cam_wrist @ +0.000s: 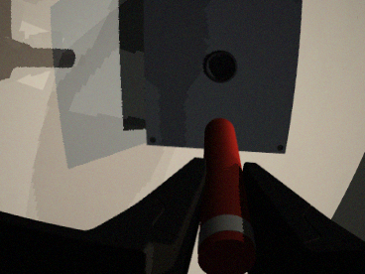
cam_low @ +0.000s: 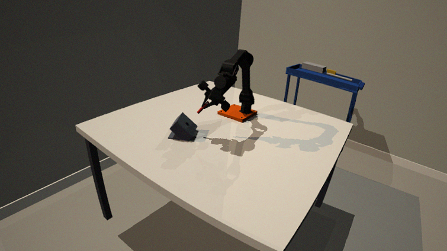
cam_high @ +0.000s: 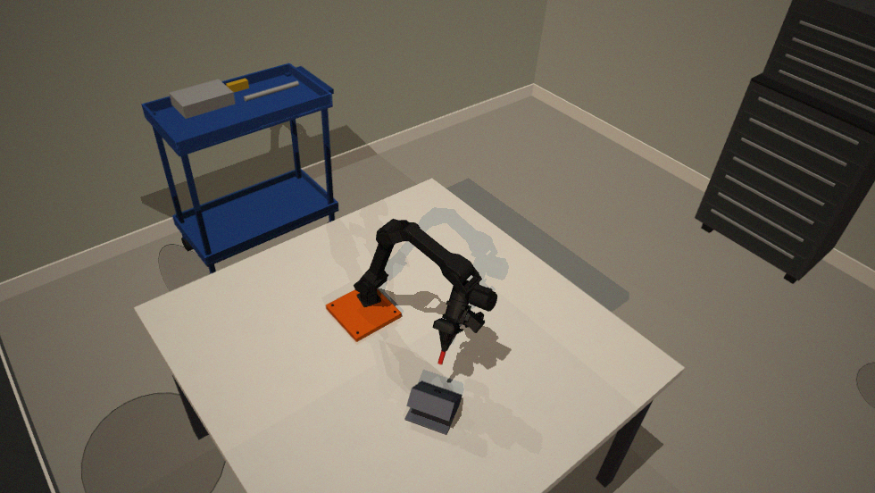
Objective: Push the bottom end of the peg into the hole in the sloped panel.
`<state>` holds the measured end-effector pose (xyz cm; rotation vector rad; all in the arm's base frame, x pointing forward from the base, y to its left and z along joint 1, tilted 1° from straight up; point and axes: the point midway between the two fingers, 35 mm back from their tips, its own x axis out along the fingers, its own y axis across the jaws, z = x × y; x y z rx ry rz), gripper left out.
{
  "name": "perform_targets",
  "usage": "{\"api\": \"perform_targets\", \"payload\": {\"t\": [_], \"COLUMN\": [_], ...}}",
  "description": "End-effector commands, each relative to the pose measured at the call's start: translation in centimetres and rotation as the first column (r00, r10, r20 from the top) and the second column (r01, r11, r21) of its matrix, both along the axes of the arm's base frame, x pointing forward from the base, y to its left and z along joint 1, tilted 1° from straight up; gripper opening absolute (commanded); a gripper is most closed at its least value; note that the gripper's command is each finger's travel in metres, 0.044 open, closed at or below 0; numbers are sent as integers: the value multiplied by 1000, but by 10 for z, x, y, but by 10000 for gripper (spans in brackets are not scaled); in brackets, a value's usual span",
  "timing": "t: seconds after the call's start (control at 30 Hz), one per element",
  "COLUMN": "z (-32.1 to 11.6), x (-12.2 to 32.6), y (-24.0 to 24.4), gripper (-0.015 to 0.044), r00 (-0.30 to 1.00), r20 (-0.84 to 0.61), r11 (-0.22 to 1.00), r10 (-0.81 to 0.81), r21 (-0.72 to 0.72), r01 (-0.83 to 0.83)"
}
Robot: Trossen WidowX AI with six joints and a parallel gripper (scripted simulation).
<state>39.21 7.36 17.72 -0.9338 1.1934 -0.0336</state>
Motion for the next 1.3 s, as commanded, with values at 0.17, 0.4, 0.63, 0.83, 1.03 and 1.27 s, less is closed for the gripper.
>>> {"api": "perform_targets", "payload": {"t": [0.17, 0.4, 0.63, 0.83, 1.03, 1.27], "z": [-8, -19, -30, -38, -39, -44], "x": [9, 17, 25, 30, 31, 35], "y": [-1, -5, -10, -14, -14, -18], "gripper": [0, 0, 0, 0, 0, 0], "r00": [1000, 999, 999, 999, 999, 999], "r20": [5, 9, 12, 15, 22, 23], "r11": [1000, 999, 998, 998, 999, 998], "r10": [19, 31, 41, 49, 37, 39], "r21": [-19, -28, -37, -45, -40, -41], "r01": [-19, -30, -41, -48, -36, -38]}}
